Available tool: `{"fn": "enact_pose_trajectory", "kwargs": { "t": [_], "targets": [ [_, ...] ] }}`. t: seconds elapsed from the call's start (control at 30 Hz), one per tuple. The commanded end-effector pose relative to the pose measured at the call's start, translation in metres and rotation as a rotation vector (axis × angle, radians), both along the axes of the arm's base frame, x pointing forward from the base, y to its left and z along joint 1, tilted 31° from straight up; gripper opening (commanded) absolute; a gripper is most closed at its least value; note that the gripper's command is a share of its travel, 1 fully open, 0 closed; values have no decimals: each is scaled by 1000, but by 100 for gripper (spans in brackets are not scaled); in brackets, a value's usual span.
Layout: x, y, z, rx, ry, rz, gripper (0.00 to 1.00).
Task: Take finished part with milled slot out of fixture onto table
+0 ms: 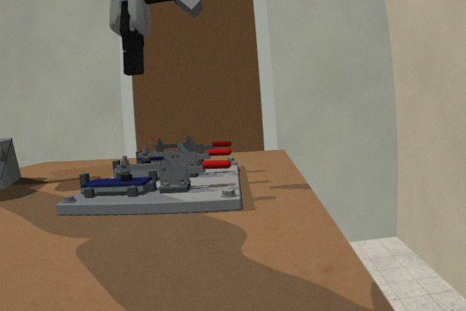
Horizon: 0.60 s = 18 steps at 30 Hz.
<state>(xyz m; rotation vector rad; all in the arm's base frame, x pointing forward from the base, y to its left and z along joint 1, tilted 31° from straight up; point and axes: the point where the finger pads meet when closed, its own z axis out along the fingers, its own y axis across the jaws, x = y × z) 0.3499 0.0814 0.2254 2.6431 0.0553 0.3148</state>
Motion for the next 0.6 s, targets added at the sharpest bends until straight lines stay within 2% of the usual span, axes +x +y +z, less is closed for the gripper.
{"fn": "enact_pose_trajectory", "kwargs": {
  "t": [0.0, 0.03, 0.07, 0.57],
  "targets": [
    [1, 1, 1, 2, -3, 1, 0],
    [1, 1, 1, 2, -3, 1, 0],
    [1, 1, 1, 2, -3, 1, 100],
    [1, 1, 1, 2, -3, 1, 100]
  ]
}}
